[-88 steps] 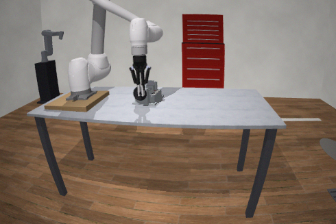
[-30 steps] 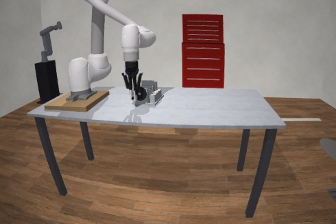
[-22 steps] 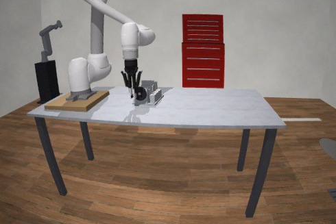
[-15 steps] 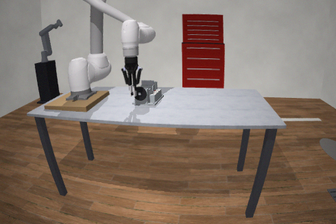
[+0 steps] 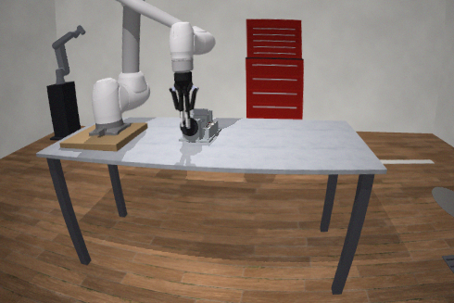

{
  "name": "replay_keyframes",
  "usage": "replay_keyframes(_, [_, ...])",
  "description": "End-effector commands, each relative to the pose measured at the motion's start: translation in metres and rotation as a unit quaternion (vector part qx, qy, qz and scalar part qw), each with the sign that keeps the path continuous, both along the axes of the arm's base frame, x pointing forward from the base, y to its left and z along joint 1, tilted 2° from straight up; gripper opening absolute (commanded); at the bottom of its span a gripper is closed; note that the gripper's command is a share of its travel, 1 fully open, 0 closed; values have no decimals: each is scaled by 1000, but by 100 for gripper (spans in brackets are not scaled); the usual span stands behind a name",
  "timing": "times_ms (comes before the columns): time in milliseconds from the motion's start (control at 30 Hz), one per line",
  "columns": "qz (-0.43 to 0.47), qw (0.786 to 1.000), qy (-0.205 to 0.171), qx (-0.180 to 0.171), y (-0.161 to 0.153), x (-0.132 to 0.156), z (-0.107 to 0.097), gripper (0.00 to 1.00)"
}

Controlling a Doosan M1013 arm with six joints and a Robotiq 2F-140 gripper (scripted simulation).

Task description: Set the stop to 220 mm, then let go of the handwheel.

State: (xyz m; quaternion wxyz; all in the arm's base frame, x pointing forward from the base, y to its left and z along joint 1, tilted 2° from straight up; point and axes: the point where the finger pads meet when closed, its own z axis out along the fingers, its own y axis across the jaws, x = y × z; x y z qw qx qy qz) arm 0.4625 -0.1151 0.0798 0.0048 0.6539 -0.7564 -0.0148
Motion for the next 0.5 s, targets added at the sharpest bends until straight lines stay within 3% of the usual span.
replay_keyframes(0, [0, 1000, 0, 0, -1, 9, -2, 4])
replay_keyframes(467, [0, 1000, 0, 0, -3, 25, -15, 4])
